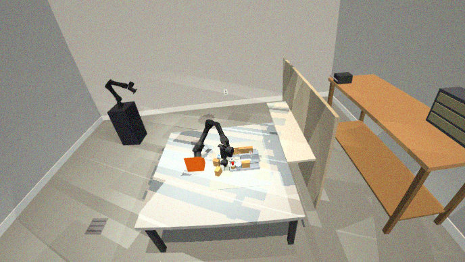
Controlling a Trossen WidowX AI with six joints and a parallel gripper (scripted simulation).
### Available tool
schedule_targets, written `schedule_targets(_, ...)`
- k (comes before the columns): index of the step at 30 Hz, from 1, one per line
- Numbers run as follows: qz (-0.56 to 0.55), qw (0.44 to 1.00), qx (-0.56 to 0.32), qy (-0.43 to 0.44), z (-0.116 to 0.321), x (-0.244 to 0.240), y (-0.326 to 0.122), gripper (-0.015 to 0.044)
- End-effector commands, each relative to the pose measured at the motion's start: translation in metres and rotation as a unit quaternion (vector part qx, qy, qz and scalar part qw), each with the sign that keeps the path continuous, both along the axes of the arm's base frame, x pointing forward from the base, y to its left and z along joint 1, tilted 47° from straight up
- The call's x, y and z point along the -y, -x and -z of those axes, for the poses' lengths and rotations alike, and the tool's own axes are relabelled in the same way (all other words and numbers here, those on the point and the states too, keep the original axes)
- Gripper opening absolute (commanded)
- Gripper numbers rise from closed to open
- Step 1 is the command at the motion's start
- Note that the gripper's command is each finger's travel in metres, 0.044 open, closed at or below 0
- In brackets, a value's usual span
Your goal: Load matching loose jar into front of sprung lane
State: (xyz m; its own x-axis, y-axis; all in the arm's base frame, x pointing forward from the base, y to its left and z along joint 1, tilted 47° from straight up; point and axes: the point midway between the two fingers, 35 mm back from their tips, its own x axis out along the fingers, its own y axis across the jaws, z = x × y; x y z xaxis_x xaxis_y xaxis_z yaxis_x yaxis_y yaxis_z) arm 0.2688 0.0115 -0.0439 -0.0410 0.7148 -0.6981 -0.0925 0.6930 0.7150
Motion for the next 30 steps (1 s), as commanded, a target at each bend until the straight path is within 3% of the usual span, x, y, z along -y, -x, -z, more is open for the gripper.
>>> schedule_targets(1,0.002,1.000,-0.004,-0.003,0.005,-0.006,0.002,0.0440)
schedule_targets(5,0.002,1.000,-0.004,-0.003,0.007,-0.009,0.003,0.0440)
schedule_targets(16,0.002,1.000,-0.004,-0.003,0.007,-0.009,0.003,0.0151)
schedule_targets(21,0.002,1.000,-0.004,-0.003,0.007,-0.009,0.003,0.0118)
schedule_targets(25,0.003,1.000,-0.004,-0.002,0.001,-0.002,0.000,0.0013)
schedule_targets(30,0.003,1.000,-0.004,0.000,-0.022,0.021,-0.005,0.0000)
